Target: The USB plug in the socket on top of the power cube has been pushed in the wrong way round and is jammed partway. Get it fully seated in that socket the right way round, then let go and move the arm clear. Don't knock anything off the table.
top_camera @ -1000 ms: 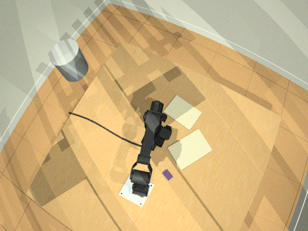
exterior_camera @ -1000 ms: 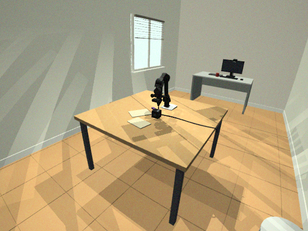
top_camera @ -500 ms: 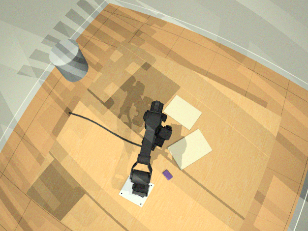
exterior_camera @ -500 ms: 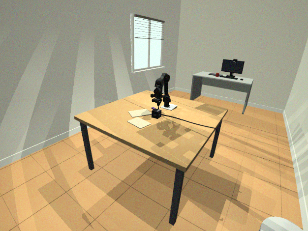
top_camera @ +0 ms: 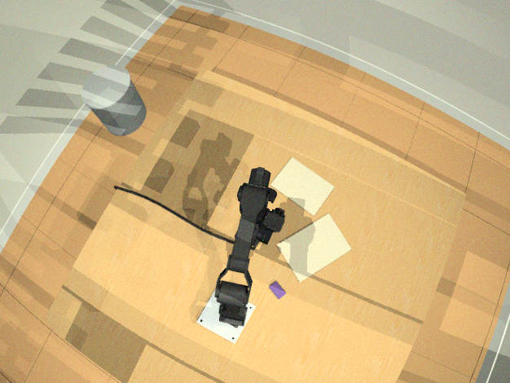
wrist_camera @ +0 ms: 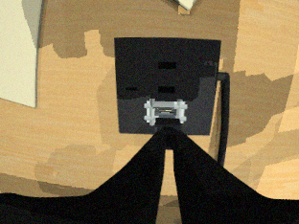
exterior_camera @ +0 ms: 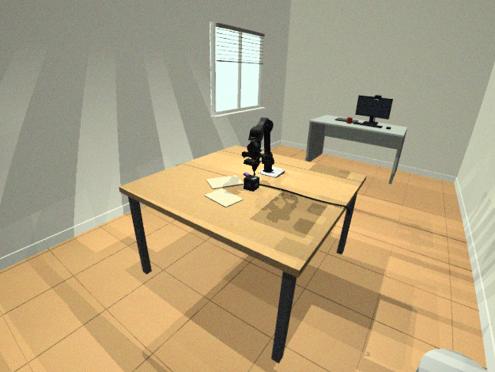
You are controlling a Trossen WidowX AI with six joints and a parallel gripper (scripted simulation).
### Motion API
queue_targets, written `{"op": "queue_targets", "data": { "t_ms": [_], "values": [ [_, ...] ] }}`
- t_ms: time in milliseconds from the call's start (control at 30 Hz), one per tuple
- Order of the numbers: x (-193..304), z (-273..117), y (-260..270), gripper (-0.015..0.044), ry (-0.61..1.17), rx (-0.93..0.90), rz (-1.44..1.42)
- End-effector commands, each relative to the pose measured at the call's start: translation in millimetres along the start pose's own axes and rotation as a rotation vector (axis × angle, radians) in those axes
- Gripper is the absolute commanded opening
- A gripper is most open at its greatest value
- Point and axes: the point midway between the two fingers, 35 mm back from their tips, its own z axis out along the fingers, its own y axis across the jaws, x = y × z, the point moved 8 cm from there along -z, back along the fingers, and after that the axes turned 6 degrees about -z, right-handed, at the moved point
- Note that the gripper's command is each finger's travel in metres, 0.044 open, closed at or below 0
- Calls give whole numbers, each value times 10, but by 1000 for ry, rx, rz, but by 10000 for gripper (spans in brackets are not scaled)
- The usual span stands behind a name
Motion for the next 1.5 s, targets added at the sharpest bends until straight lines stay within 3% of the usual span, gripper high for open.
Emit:
{"op": "queue_targets", "data": {
  "t_ms": [0, 1467],
  "values": [
    [-3, 8, 3, 0, -6, -2, -5],
    [-1, 61, 4, 0, -6, -2, -5]
  ]
}}
